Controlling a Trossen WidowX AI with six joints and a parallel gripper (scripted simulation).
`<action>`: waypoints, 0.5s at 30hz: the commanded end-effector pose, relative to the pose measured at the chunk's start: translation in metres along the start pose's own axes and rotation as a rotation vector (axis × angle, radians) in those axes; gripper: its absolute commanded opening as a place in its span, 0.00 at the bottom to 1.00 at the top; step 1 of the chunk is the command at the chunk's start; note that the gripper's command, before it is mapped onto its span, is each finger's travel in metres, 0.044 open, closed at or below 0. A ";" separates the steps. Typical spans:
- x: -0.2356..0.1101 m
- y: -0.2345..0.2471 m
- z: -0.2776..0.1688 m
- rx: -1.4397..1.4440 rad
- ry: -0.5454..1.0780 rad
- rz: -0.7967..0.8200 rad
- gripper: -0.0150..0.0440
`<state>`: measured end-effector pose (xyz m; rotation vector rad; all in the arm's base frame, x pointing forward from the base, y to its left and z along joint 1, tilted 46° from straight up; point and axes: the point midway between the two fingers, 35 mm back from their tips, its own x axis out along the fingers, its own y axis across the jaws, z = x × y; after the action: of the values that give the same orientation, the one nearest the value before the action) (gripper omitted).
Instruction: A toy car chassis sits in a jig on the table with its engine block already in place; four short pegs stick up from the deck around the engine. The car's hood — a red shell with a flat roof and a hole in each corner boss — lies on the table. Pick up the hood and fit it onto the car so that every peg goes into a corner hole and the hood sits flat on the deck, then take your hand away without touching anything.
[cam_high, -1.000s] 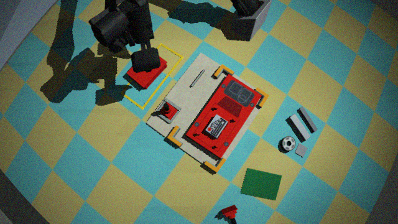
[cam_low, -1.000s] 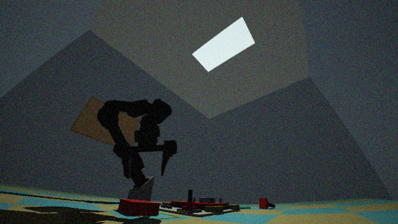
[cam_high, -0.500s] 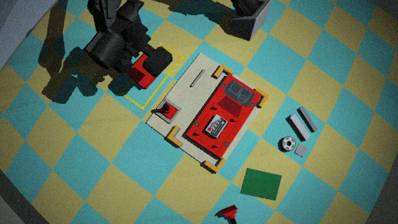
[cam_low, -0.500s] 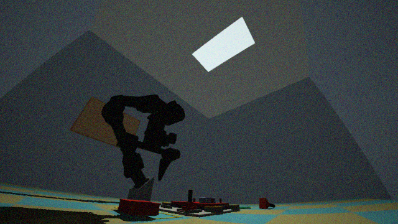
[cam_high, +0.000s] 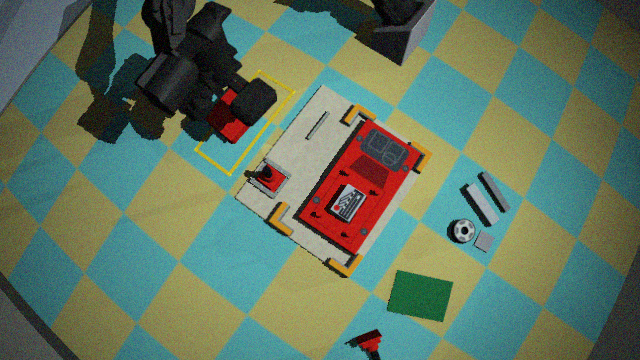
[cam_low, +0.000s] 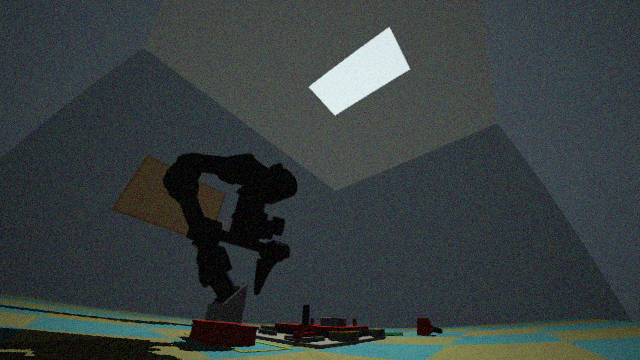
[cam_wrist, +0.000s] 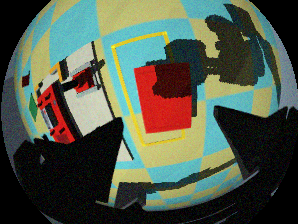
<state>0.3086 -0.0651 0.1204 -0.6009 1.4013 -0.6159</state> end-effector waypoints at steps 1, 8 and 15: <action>0.005 0.001 0.000 -0.011 0.003 -0.006 1.00; 0.012 0.001 0.000 -0.011 0.003 -0.006 1.00; 0.019 0.000 0.000 -0.011 0.003 -0.006 1.00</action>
<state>0.3102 -0.0751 0.1103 -0.6015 1.4020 -0.6154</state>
